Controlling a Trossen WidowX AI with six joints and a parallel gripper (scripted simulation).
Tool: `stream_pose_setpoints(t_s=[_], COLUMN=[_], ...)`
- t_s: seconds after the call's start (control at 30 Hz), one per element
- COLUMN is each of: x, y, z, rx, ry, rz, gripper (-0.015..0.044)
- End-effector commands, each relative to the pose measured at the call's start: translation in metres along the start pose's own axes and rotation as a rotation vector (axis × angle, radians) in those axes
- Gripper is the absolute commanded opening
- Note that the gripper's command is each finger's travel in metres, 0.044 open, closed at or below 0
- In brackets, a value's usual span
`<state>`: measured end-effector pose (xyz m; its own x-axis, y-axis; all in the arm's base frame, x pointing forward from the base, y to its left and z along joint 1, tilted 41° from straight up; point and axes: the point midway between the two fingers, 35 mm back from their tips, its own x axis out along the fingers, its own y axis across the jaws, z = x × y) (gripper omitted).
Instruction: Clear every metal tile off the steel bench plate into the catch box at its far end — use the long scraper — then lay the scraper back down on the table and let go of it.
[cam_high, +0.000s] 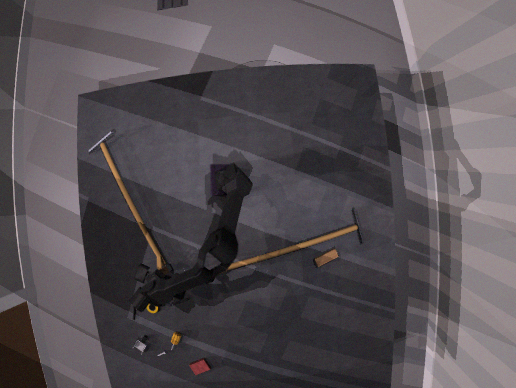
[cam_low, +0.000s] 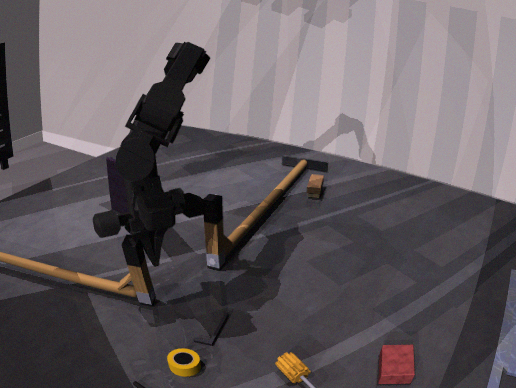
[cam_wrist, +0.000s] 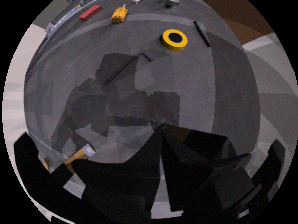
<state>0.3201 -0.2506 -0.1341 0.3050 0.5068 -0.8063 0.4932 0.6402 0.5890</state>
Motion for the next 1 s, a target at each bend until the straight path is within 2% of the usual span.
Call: stream_pose_setpoints(t_s=[0.0, 0.97], x=[0.002, 0.005], y=[-0.014, -0.061], z=[-0.002, 0.007], rx=[0.013, 0.012], ry=[0.008, 0.008], rz=[-0.007, -0.008], gripper=[0.0000, 0.0000])
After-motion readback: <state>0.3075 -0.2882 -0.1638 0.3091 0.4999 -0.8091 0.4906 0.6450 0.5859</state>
